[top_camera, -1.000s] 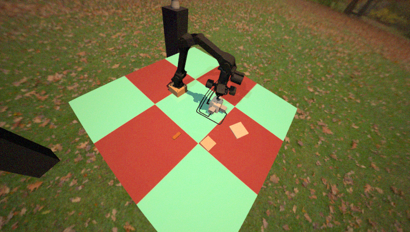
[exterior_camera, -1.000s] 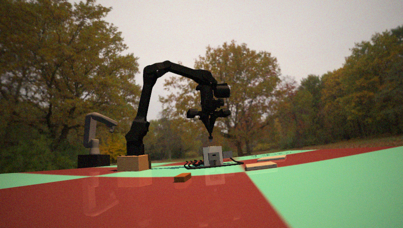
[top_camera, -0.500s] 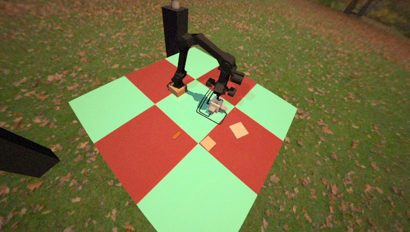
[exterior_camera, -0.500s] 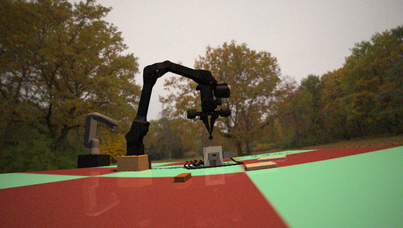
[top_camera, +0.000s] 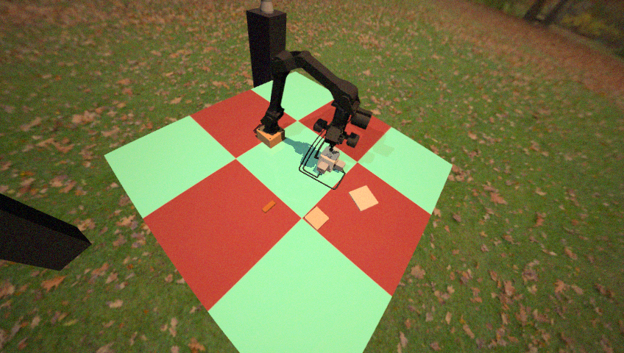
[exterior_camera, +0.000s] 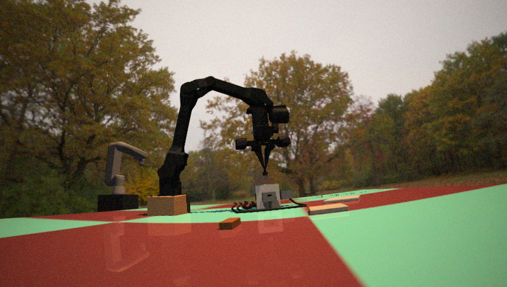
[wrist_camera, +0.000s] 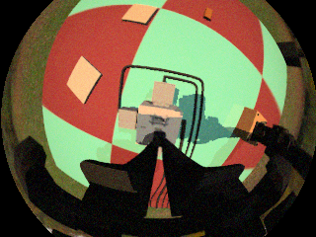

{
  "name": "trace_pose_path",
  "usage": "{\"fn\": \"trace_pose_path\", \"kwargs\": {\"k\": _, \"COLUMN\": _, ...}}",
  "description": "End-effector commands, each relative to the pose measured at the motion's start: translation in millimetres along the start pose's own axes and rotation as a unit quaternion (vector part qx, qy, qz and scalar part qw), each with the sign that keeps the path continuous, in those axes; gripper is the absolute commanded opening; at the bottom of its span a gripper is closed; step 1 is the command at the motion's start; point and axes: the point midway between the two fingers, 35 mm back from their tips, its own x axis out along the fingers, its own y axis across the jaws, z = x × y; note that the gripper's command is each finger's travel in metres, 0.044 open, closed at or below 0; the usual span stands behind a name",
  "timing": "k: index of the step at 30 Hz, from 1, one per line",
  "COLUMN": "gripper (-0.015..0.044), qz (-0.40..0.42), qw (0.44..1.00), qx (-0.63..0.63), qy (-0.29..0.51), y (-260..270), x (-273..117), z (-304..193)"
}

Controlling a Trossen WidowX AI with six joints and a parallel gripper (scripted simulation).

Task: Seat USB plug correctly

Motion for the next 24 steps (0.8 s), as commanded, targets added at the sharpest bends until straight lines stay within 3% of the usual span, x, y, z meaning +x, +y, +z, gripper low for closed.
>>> {"fn": "trace_pose_path", "kwargs": {"k": 1, "gripper": 0.0000, "qz": 0.001, "qw": 1.000, "qx": 0.003, "qy": -0.002, "y": 0.3, "x": 0.8, "z": 0.8}}
{"fn": "trace_pose_path", "kwargs": {"k": 24, "gripper": 0.0000, "qz": 0.001, "qw": 1.000, "qx": 0.009, "qy": -0.008, "y": 0.0, "x": 3.5, "z": 2.4}}
